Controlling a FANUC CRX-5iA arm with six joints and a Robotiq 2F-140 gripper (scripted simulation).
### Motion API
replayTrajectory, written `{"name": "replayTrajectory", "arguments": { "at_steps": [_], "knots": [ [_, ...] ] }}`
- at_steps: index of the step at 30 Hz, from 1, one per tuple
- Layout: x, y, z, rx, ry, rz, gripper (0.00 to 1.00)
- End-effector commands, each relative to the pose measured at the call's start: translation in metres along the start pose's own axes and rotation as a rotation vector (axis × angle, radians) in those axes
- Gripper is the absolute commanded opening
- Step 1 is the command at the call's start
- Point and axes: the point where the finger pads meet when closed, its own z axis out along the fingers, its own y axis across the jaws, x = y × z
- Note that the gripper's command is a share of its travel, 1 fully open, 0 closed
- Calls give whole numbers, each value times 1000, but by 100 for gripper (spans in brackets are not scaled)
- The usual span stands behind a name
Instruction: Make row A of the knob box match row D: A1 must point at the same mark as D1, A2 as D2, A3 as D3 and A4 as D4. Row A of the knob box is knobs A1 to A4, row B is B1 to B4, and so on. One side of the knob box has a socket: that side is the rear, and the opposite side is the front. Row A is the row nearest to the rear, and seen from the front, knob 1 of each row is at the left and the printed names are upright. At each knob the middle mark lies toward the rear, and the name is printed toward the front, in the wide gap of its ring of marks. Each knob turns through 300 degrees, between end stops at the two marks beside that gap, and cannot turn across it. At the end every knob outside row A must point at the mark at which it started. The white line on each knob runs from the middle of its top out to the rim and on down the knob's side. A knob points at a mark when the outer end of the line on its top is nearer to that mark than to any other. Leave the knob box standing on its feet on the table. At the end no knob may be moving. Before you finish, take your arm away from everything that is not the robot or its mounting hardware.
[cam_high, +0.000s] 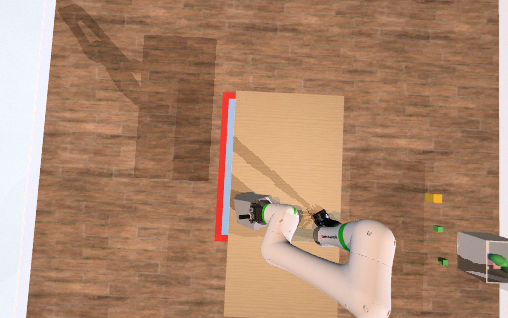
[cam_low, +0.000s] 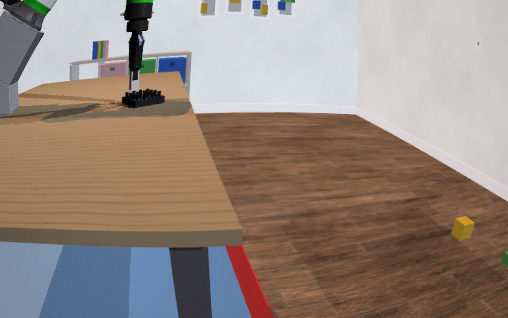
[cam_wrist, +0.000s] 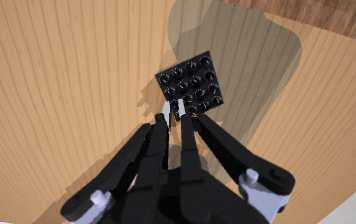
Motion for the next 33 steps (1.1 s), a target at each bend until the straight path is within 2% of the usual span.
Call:
{"name": "replayTrajectory", "arguments": {
  "at_steps": [1,16,33],
  "knots": [
    [0,0,2,0,0,0,12],
    [0,0,11,0,0,0,12],
    [0,0,12,0,0,0,12]
  ]
}}
